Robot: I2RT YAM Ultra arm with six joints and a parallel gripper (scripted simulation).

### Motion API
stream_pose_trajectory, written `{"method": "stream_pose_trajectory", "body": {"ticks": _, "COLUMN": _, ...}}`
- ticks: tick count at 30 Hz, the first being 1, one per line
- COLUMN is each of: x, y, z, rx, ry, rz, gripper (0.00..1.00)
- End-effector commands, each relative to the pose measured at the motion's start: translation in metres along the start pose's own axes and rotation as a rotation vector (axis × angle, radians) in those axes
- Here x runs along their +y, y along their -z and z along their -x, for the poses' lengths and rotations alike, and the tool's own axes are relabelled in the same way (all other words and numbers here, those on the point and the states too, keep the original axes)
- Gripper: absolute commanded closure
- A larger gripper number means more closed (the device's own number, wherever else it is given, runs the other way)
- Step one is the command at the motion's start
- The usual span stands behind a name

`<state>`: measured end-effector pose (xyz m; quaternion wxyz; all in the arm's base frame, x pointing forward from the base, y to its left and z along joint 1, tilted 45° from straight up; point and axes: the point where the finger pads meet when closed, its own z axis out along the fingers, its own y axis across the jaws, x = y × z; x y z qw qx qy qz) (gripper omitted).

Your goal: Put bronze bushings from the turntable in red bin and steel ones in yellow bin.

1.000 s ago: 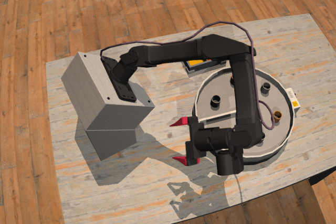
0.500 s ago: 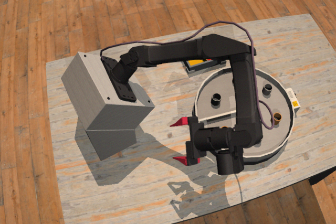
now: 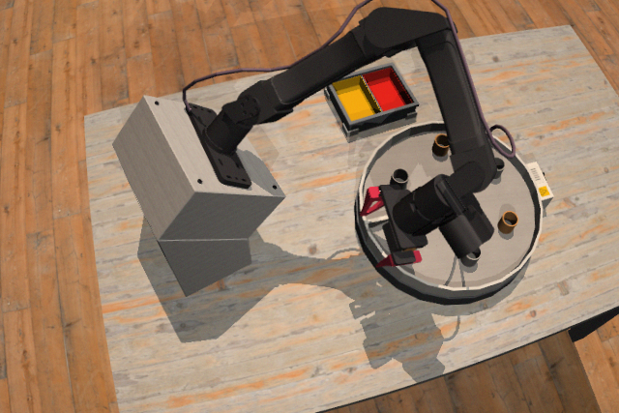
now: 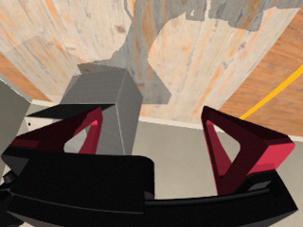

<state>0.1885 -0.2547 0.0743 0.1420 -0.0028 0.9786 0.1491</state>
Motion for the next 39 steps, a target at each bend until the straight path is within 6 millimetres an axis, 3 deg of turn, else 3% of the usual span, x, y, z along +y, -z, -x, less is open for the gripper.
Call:
{"method": "stream_pose_trajectory", "body": {"ticks": 1, "x": 0.002, "y": 0.007, "z": 0.033, "rx": -0.163, "ry": -0.072, "rz": -0.113, "gripper": 0.0}}
{"method": "stream_pose_trajectory", "body": {"ticks": 2, "x": 0.002, "y": 0.007, "z": 0.033, "rx": -0.163, "ry": -0.072, "rz": -0.113, "gripper": 0.0}}
{"method": "stream_pose_trajectory", "body": {"ticks": 5, "x": 0.02, "y": 0.017, "z": 0.064, "rx": -0.289, "ry": -0.068, "rz": -0.148, "gripper": 0.0}}
{"method": "stream_pose_trajectory", "body": {"ticks": 7, "x": 0.02, "y": 0.017, "z": 0.064, "rx": -0.289, "ry": -0.068, "rz": -0.148, "gripper": 0.0}}
{"method": "stream_pose_trajectory", "body": {"ticks": 8, "x": 0.029, "y": 0.021, "z": 0.076, "rx": -0.345, "ry": -0.063, "rz": -0.155, "gripper": 0.0}}
{"method": "stream_pose_trajectory", "body": {"ticks": 13, "x": 0.053, "y": 0.033, "z": 0.101, "rx": -0.467, "ry": -0.045, "rz": -0.155, "gripper": 0.0}}
{"method": "stream_pose_trajectory", "body": {"ticks": 19, "x": 0.065, "y": 0.038, "z": 0.111, "rx": -0.519, "ry": -0.035, "rz": -0.148, "gripper": 0.0}}
{"method": "stream_pose_trajectory", "body": {"ticks": 25, "x": 0.058, "y": 0.046, "z": 0.111, "rx": -0.533, "ry": -0.042, "rz": -0.169, "gripper": 0.0}}
{"method": "stream_pose_trajectory", "body": {"ticks": 39, "x": 0.059, "y": 0.045, "z": 0.11, "rx": -0.529, "ry": -0.043, "rz": -0.165, "gripper": 0.0}}
